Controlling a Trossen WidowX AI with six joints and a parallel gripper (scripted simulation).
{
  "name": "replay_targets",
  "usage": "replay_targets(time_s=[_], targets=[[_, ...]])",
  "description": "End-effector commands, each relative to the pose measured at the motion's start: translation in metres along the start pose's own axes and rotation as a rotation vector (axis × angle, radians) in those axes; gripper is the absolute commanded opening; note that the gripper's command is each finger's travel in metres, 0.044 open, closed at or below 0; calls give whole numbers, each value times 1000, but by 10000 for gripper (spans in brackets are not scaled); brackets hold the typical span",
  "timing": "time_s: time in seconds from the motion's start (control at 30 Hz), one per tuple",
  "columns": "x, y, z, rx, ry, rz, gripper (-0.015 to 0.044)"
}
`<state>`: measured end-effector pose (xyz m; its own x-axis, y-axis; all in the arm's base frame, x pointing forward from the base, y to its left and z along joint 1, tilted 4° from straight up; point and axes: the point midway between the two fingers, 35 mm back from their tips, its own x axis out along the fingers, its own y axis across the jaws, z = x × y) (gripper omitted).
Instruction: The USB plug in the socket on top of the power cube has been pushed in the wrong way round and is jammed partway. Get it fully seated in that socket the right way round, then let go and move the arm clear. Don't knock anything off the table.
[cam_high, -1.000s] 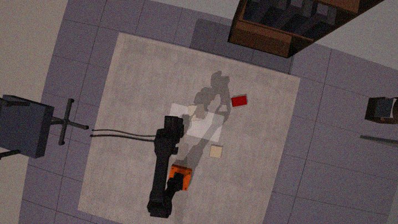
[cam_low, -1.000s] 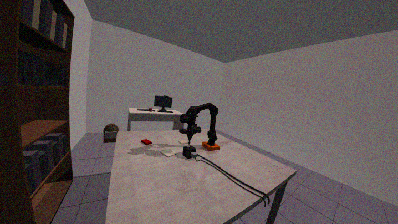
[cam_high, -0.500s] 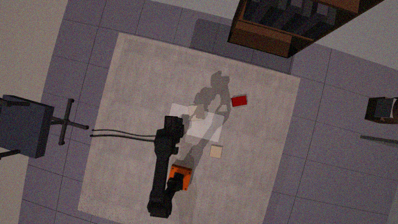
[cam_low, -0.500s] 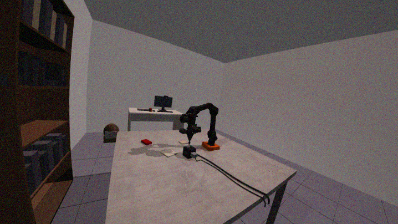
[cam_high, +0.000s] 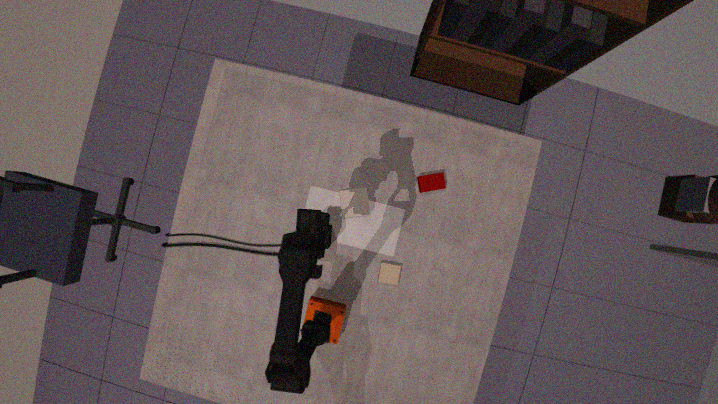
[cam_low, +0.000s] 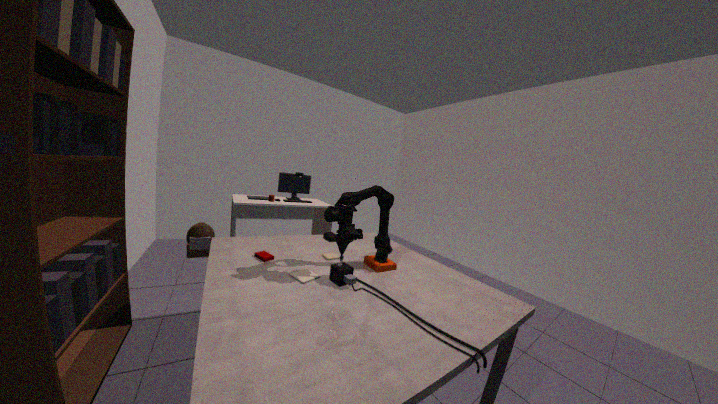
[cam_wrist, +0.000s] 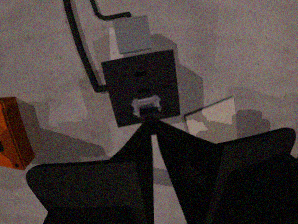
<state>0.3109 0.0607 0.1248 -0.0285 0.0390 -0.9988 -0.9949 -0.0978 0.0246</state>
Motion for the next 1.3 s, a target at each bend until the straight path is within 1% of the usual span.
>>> replay_targets(time_s=[0.0,1.27], targets=[[1,0,-1,-9,5,-2,0],[5,0,-2,-38,13,-2,0]])
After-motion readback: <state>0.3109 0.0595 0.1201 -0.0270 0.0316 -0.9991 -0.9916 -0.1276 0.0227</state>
